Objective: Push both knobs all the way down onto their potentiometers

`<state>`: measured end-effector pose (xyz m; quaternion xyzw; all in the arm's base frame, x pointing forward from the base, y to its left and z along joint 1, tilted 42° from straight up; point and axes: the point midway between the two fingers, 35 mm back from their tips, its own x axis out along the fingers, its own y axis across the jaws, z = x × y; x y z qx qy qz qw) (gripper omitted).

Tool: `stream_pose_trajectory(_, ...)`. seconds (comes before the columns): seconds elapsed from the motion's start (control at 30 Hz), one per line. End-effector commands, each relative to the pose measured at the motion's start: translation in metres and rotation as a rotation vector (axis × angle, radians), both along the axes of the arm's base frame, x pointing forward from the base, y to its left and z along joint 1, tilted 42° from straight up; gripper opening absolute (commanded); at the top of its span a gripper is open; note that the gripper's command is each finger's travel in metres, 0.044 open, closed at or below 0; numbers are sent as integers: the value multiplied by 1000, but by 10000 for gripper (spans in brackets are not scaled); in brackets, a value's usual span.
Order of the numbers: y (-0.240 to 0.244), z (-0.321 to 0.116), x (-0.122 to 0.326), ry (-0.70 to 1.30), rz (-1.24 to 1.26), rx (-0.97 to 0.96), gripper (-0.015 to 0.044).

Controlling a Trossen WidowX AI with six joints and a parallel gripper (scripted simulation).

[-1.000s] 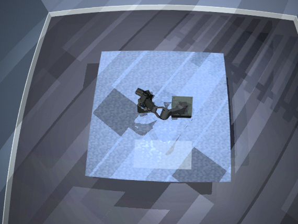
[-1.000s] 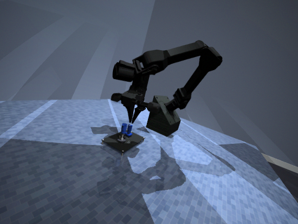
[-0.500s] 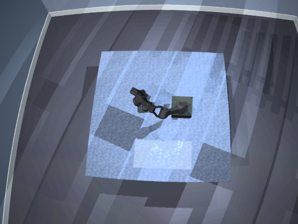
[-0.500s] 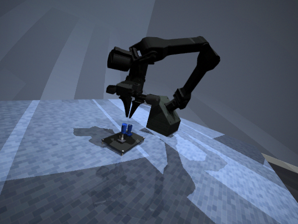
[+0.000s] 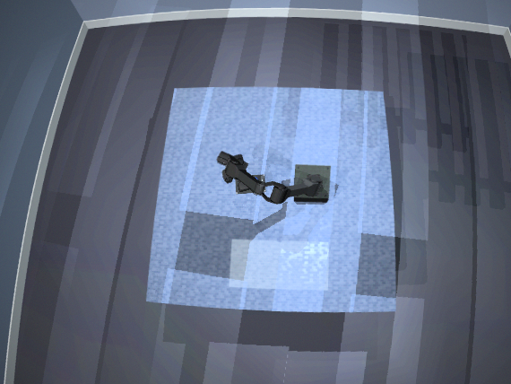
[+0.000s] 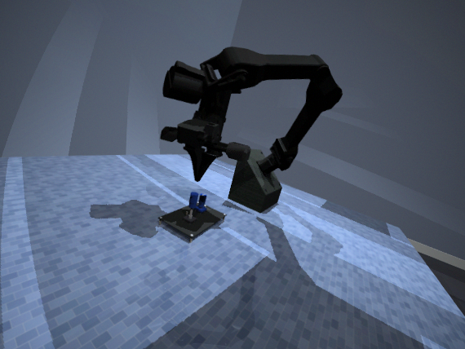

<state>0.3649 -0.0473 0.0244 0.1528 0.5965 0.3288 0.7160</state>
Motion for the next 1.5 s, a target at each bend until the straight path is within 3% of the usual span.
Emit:
stream_pose_trajectory(0.0,3,-4,0,4,-6,3,0)
stream_pose_trajectory(1.47,20,-22,2,3,-6,4,0)
